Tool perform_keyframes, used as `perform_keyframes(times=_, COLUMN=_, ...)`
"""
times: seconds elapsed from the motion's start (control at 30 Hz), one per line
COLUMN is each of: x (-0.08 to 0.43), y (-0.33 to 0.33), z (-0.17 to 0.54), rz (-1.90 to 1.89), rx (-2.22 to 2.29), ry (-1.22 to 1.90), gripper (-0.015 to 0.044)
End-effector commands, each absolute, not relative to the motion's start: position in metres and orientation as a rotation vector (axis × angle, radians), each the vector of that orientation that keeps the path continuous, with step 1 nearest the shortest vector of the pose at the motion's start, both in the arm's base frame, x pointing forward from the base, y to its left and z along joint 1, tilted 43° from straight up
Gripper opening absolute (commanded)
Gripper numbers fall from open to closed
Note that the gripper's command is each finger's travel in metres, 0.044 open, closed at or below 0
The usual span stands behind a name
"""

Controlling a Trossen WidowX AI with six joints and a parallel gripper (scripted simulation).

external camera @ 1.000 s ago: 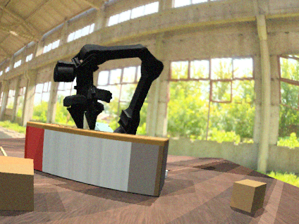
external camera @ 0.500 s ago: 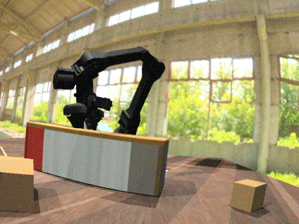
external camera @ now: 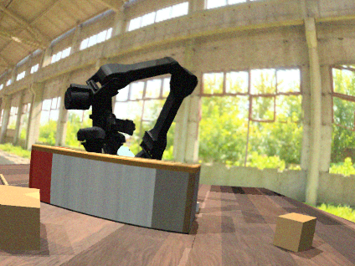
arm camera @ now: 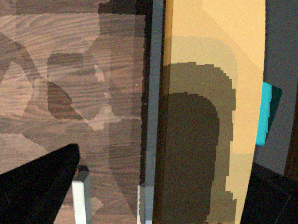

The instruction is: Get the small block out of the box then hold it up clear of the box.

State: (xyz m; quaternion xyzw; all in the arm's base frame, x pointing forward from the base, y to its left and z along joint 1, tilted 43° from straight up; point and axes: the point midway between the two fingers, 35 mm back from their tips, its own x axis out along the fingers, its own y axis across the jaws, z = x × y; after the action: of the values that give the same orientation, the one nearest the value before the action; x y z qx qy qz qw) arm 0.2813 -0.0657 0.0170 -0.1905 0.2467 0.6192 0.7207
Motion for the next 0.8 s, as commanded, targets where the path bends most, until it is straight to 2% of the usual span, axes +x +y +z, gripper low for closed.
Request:
perform_keyframes(times=0.0, x=0.283, y=-0.059, z=0.024, rz=1.367, rx=-0.423, ry=0.543, gripper=0.0400)
perform_keyframes(times=0.77, x=0.289, y=-0.029, z=0.051, rz=1.367, rx=-0.421, ry=0.542, gripper=0.0400)
